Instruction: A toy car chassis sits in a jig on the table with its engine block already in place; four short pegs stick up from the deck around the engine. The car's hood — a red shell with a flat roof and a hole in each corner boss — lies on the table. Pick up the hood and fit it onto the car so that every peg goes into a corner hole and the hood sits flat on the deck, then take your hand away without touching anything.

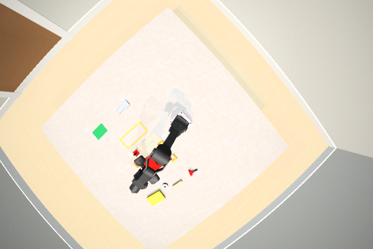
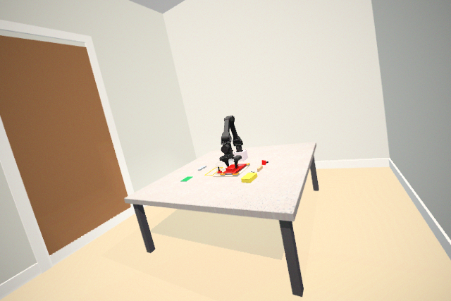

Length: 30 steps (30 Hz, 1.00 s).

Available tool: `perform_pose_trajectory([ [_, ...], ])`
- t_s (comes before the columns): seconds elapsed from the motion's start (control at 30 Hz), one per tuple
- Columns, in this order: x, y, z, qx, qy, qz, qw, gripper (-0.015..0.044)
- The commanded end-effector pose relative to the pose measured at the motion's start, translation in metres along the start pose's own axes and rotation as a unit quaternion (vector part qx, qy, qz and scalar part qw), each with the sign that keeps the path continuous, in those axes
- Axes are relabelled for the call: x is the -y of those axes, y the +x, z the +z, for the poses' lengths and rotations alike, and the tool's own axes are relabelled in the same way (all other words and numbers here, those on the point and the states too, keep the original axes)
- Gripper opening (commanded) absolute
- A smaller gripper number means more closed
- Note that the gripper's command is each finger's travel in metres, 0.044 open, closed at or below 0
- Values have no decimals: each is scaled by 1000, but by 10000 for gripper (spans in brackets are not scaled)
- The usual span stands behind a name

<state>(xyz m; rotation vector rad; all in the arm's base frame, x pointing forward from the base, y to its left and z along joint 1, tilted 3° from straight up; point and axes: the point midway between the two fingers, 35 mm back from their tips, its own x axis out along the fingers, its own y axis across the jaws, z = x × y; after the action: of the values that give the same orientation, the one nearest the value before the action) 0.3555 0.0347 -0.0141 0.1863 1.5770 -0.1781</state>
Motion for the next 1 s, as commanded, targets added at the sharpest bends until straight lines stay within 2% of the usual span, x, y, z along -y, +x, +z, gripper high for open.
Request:
perform_pose_trajectory([
  [0.0, 0, 0, 0, 0, 0, 0, 1000, 315],
  [0.17, 0, 0, 0, 0, 0, 0, 1000, 440],
  [0.33, 0, -8, 1, 0, 0, 1, 1000, 440],
  [0.53, 1, -68, 1, 0, 0, 5, 1000, 440],
  [0.97, 1, -71, 0, 0, 0, 6, 1000, 440],
])
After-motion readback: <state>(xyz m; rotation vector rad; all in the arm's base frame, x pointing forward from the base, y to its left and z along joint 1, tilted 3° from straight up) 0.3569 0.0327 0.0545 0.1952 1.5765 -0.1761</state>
